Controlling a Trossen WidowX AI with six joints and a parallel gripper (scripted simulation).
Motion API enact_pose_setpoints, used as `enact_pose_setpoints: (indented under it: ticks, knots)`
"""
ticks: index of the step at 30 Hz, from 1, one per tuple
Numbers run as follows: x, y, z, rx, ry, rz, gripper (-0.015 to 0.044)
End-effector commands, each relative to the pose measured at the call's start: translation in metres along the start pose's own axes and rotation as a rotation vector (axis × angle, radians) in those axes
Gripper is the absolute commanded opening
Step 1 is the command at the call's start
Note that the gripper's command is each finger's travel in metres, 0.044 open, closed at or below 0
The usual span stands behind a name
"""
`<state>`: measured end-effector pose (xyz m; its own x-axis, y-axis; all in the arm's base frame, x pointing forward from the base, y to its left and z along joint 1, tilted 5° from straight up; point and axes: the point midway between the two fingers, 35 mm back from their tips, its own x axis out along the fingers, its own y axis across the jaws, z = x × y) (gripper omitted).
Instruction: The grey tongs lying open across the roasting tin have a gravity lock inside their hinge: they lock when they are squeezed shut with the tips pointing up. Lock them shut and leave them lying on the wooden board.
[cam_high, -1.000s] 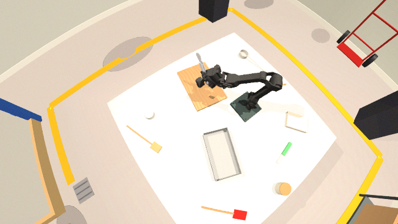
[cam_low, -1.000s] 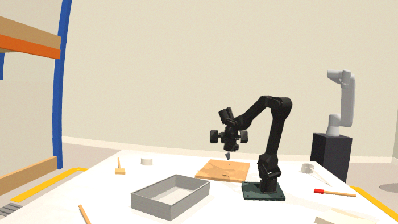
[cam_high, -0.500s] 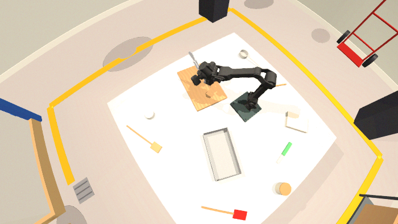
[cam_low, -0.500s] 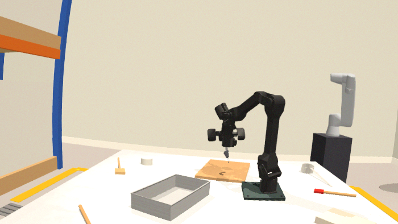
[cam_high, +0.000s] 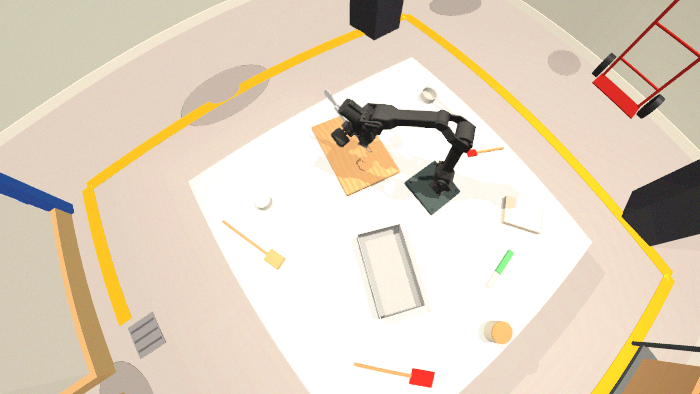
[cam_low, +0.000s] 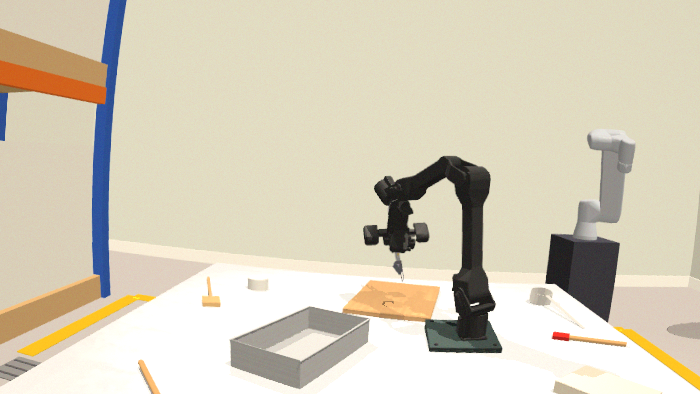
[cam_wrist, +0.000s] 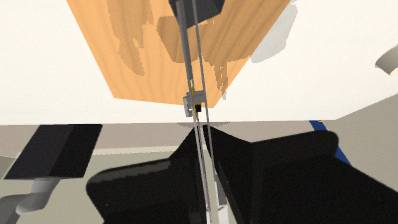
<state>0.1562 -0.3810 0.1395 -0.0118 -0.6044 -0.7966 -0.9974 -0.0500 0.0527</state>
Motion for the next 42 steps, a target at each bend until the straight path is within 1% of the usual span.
enact_pose_setpoints:
  ticks: [1, 21, 42]
  knots:
    - [-0.002, 0.0, -0.008, 0.01, -0.032, -0.01, -0.015]
    - [-0.003, 0.006, -0.009, 0.024, -0.334, -0.03, -0.015]
    - [-0.02, 0.017, -0.003, 0.088, -0.656, -0.058, -0.015]
